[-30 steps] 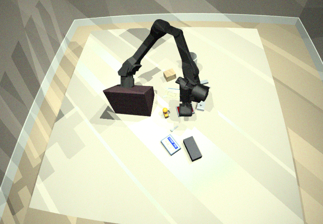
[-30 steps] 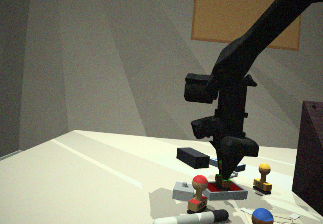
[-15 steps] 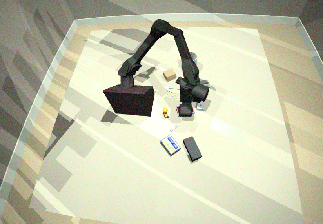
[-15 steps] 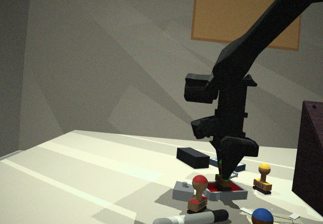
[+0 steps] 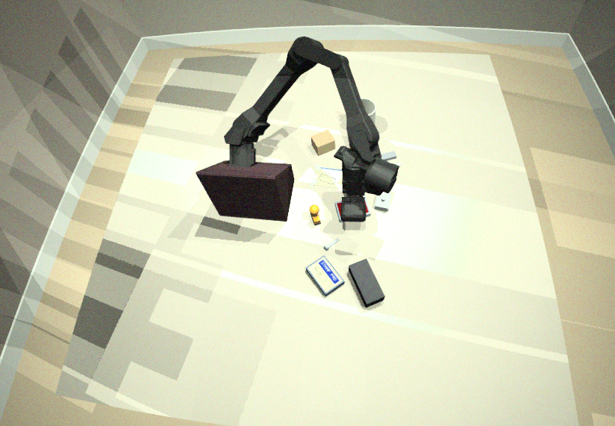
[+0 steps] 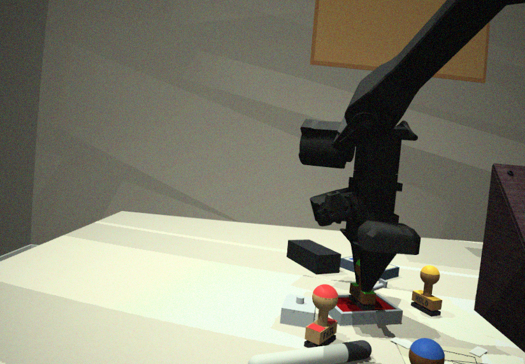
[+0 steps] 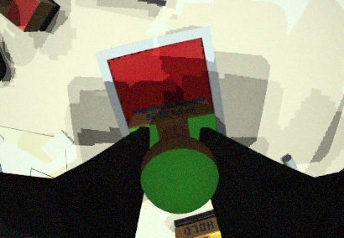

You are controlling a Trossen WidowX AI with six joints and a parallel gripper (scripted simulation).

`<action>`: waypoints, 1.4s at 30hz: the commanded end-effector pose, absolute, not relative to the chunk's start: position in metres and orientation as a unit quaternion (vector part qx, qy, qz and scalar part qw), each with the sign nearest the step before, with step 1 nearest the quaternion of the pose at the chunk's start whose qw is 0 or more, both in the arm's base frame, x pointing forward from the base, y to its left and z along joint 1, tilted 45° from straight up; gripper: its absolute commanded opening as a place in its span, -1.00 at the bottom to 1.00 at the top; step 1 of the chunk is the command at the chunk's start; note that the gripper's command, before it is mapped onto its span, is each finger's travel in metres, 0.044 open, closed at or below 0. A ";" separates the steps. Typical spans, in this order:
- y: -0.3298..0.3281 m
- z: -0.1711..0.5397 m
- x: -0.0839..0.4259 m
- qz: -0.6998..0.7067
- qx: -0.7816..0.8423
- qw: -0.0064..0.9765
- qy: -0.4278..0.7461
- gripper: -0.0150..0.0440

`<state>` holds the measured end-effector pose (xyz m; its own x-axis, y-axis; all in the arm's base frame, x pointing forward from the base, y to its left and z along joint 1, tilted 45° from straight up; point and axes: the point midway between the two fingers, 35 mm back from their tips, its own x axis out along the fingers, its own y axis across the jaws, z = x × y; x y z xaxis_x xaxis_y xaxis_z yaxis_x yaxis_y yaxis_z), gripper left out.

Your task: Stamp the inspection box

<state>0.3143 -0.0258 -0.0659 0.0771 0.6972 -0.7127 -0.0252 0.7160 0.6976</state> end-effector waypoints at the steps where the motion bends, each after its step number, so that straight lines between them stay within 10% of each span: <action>1: -0.026 -0.064 0.315 0.266 0.269 0.684 0.624 -0.49; 42: -0.060 -0.031 0.311 0.265 0.268 0.684 0.624 -0.49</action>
